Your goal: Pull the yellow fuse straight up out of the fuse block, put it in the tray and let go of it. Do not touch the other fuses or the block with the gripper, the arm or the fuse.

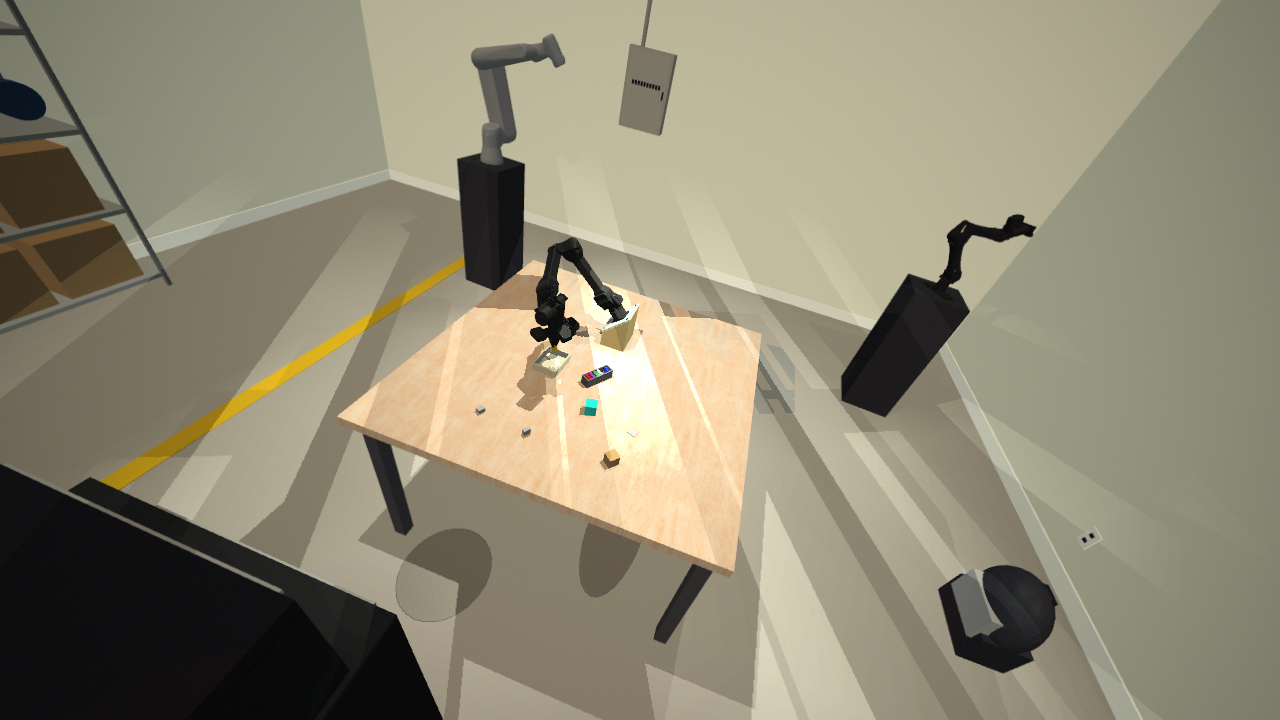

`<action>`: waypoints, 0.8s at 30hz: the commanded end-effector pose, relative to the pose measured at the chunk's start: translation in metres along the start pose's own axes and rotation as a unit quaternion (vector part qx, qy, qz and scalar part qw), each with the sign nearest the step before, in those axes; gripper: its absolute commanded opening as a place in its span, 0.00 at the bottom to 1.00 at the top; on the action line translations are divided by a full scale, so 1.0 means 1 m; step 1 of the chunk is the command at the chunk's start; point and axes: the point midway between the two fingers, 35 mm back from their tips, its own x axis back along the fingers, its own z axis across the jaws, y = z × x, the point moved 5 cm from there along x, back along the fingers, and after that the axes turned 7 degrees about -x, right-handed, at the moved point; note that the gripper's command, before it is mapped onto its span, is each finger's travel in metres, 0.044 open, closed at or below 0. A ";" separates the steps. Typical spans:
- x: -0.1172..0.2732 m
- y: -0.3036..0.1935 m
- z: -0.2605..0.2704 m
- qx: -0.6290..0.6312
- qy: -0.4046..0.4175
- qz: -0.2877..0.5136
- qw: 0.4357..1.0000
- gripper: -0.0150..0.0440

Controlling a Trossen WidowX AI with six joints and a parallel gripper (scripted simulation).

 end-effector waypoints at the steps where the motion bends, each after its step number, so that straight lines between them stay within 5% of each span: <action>1: -0.001 -0.004 -0.002 0.003 -0.001 0.003 1.000 0.25; 24: -0.037 -0.005 -0.002 0.003 -0.002 0.003 1.000 0.25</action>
